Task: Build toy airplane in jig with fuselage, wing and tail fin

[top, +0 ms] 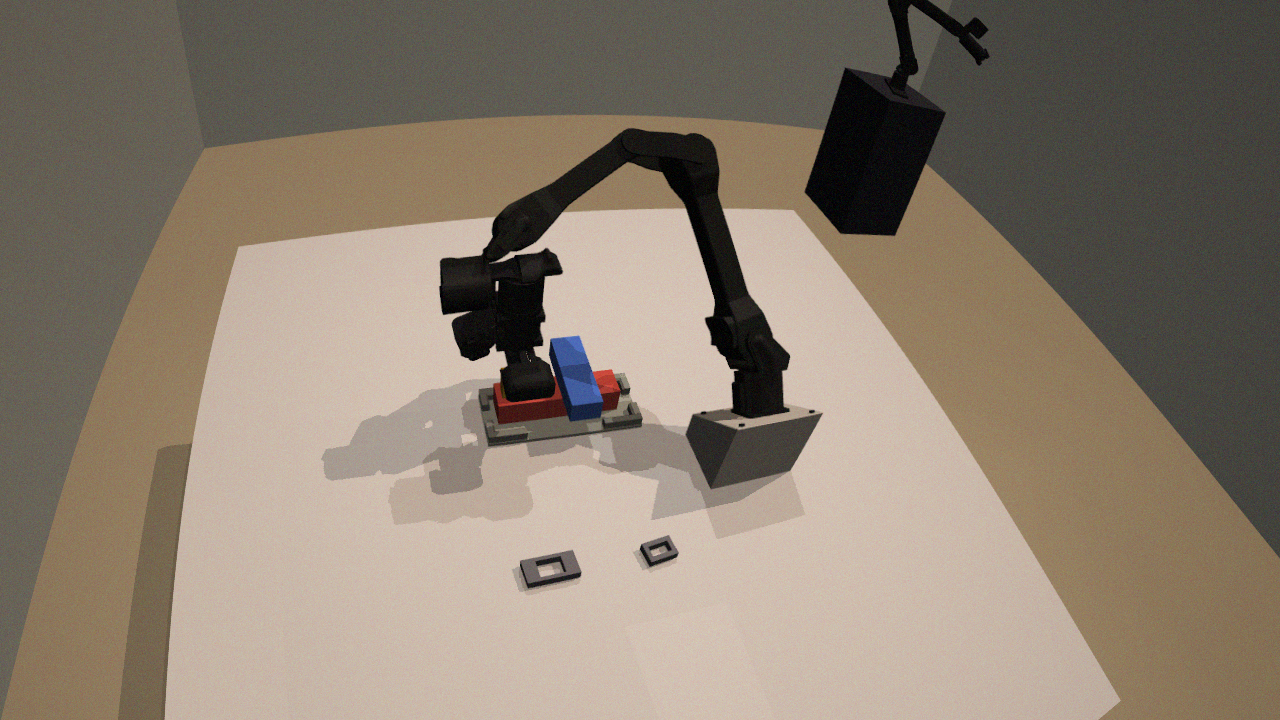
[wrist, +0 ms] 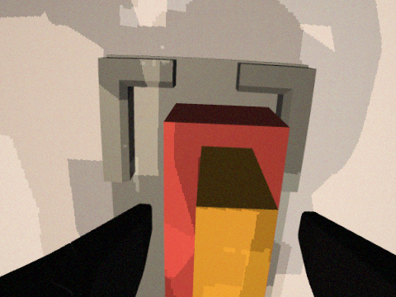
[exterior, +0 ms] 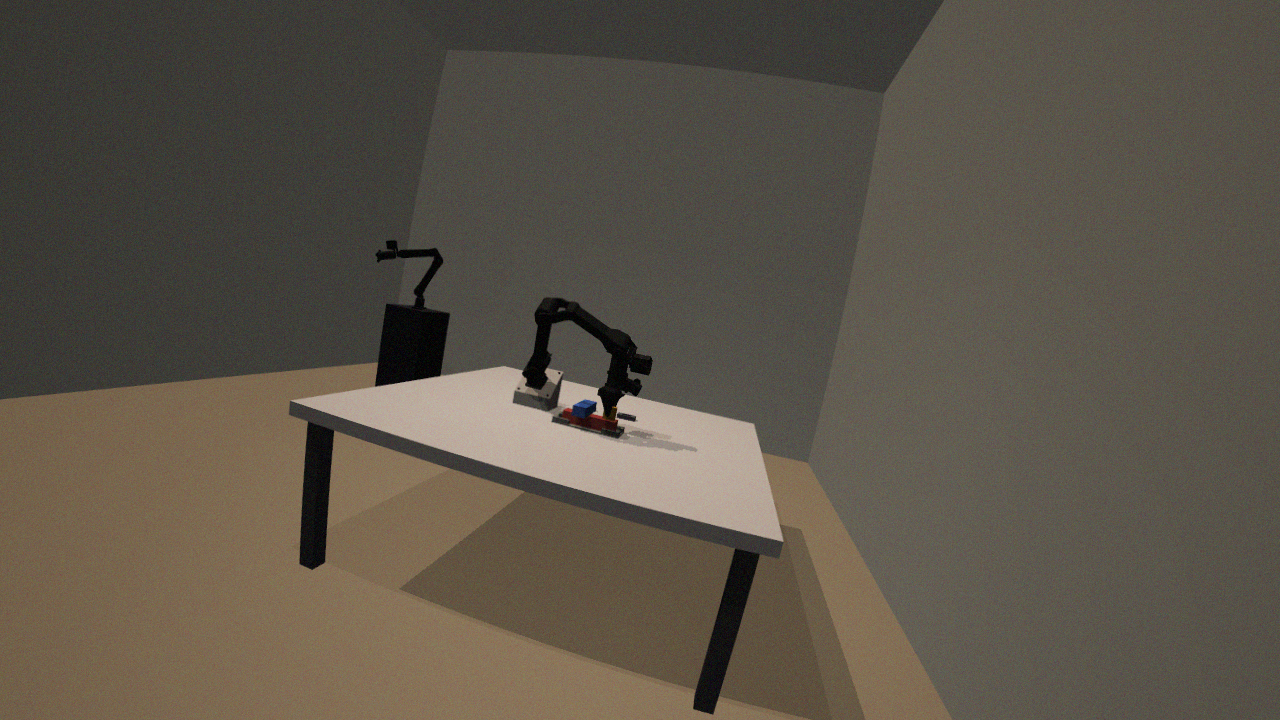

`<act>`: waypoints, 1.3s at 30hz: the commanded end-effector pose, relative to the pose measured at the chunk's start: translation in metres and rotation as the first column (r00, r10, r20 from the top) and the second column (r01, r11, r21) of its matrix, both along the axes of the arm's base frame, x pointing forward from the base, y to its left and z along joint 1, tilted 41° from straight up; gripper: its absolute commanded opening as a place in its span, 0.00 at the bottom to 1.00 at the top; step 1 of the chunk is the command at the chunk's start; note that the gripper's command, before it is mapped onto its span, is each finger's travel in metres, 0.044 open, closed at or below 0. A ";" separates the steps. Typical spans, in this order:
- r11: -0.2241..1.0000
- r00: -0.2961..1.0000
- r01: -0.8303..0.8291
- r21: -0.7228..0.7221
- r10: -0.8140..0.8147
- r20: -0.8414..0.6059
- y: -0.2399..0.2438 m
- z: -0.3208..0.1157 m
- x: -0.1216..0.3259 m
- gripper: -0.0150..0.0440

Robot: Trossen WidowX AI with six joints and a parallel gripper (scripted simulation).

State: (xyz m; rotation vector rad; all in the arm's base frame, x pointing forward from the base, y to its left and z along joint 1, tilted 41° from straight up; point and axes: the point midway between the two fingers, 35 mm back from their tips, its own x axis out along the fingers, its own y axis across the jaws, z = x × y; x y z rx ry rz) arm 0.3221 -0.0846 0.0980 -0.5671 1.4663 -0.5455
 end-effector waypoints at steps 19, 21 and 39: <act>1.000 1.000 -0.007 0.001 0.007 -0.002 0.061 0.068 -0.001 0.69; 1.000 1.000 -0.007 0.001 0.007 -0.002 0.061 0.068 -0.001 0.69; 1.000 1.000 -0.007 0.001 0.007 -0.002 0.060 0.069 -0.001 0.69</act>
